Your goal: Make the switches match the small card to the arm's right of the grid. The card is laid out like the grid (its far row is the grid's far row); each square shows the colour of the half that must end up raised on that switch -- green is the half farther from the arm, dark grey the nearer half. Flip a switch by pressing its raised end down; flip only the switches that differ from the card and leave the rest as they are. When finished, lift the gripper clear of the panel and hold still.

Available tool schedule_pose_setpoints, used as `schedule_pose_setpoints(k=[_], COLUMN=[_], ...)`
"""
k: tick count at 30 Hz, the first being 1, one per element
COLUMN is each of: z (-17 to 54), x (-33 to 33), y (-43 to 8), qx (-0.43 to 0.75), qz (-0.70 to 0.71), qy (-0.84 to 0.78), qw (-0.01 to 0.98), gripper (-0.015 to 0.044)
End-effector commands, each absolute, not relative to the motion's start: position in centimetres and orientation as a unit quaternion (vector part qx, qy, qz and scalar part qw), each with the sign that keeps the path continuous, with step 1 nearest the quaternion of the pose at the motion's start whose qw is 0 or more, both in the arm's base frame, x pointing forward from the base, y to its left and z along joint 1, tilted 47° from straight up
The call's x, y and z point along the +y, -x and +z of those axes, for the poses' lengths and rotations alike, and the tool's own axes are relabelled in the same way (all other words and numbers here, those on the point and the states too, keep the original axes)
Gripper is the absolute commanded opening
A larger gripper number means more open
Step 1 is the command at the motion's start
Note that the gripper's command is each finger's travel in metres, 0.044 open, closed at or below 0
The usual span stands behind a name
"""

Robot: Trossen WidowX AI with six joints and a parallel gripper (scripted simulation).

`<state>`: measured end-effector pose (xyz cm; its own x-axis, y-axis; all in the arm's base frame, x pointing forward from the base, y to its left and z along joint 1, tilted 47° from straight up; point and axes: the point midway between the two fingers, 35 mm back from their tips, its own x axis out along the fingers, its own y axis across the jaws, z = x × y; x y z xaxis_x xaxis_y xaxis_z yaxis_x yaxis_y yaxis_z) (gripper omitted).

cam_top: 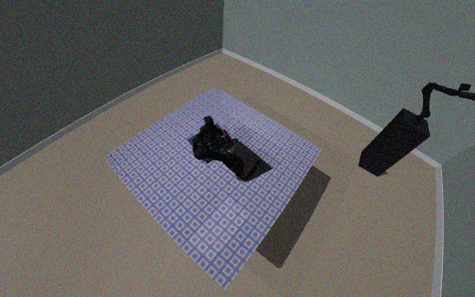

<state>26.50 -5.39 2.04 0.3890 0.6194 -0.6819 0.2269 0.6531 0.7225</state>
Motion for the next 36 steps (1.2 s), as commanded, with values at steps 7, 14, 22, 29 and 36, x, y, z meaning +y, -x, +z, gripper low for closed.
schedule_pose_setpoints(k=[7,14,22,29,36], z=[1.98,1.92,1.84,1.78,1.72], x=[-5.32,-5.26,-5.20,-5.14,-5.08], y=[-26.59,-26.63,-26.67,-26.71,-26.75], qx=[0.535,0.535,0.535,0.535,0.535], qz=[0.134,0.134,0.134,0.134,0.134], qy=[-0.397,-0.397,-0.397,-0.397,-0.397], qw=[0.734,0.734,0.734,0.734,0.734], gripper=[0.0000,0.0000,0.0000,0.0000,0.0000])
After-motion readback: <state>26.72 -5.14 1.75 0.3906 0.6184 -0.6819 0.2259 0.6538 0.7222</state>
